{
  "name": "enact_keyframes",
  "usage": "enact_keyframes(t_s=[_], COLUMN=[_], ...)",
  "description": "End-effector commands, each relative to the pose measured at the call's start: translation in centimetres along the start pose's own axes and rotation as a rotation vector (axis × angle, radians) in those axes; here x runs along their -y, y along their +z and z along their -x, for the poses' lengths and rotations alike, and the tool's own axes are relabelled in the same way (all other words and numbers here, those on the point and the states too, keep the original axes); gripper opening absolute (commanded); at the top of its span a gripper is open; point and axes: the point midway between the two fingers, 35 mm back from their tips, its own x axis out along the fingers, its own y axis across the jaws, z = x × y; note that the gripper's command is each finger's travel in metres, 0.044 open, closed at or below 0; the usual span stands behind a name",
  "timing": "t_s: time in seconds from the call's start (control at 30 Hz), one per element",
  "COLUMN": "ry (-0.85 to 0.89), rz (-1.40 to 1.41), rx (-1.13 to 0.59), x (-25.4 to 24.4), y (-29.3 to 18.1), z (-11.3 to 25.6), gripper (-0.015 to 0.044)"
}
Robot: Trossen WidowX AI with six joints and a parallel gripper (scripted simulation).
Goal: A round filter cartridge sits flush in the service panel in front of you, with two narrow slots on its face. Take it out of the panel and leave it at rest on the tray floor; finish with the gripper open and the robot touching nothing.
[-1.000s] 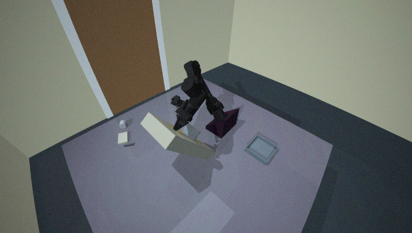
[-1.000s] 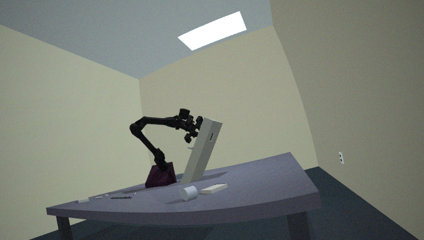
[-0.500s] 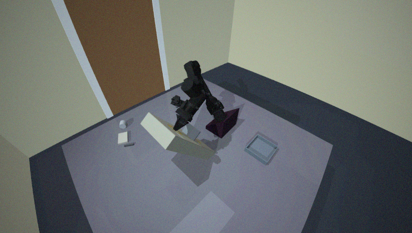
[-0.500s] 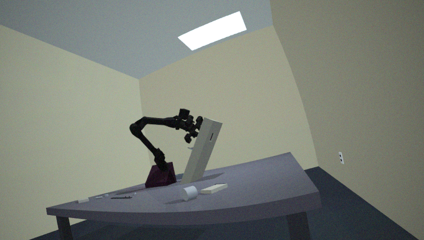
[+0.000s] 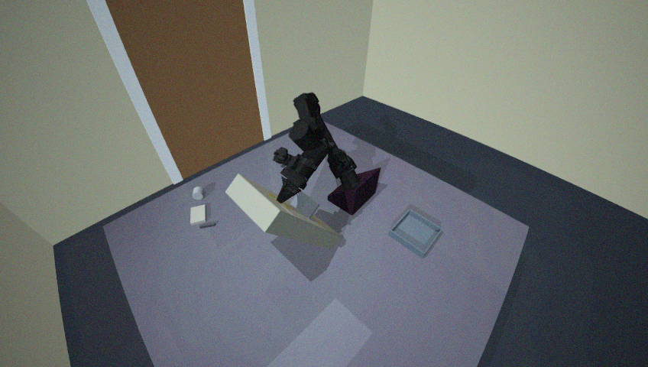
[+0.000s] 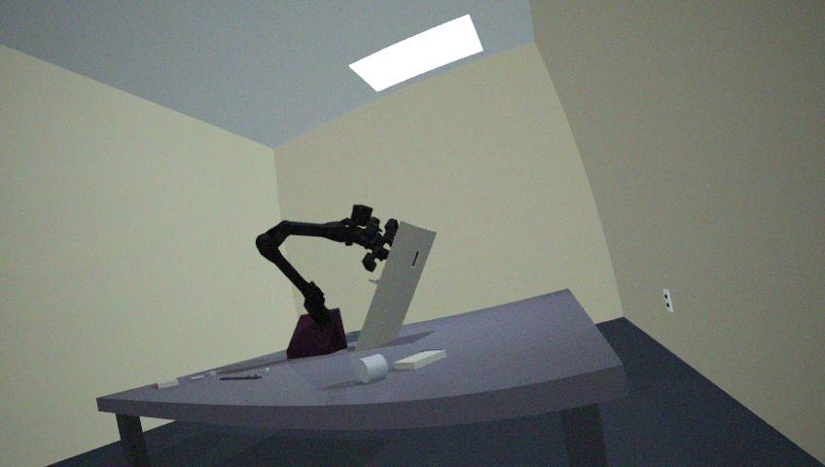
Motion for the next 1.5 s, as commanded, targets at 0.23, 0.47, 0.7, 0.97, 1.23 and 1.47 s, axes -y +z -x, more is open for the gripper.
enact_keyframes(t_s=[0.23, 0.47, 0.7, 0.97, 1.23, 1.47], ry=[-0.012, 0.002, 0.002, -0.006, -0.009, -0.006], rz=[-0.014, 0.001, 0.001, 0.085, 0.361, 0.605], rx=[-0.017, 0.002, 0.002, -0.01, -0.019, -0.02], x=[0.1, 0.0, 0.0, 0.0, 0.1, 0.1], y=[0.0, 0.0, 0.0, 0.0, 0.0, 0.0], z=[-1.5, 0.0, 0.0, -1.0, -1.6, -1.6], gripper=[0.0098, 0.0091, 0.0044, 0.0, 0.0, 0.0])
